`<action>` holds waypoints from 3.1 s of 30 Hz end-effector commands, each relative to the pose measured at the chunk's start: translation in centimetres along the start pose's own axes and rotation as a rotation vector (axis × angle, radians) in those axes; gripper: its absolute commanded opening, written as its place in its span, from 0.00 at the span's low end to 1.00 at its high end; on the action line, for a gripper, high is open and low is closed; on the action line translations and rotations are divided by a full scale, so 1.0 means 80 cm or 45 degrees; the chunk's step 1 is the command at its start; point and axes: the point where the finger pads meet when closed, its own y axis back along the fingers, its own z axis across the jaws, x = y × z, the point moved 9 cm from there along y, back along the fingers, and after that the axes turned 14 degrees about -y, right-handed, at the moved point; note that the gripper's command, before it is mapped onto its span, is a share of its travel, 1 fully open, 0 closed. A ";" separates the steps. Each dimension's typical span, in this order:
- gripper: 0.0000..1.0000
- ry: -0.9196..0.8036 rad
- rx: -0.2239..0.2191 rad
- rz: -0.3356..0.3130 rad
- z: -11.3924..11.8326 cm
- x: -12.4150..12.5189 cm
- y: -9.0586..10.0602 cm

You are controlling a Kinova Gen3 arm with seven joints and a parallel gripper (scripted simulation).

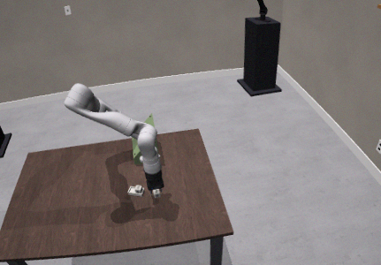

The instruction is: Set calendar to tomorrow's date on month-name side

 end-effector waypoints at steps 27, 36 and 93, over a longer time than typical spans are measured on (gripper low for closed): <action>1.00 -0.003 -0.013 -0.015 0.001 -0.003 0.096; 1.00 -0.003 -0.013 -0.015 0.001 -0.003 0.096; 0.87 -0.008 -0.013 -0.015 0.000 -0.003 0.082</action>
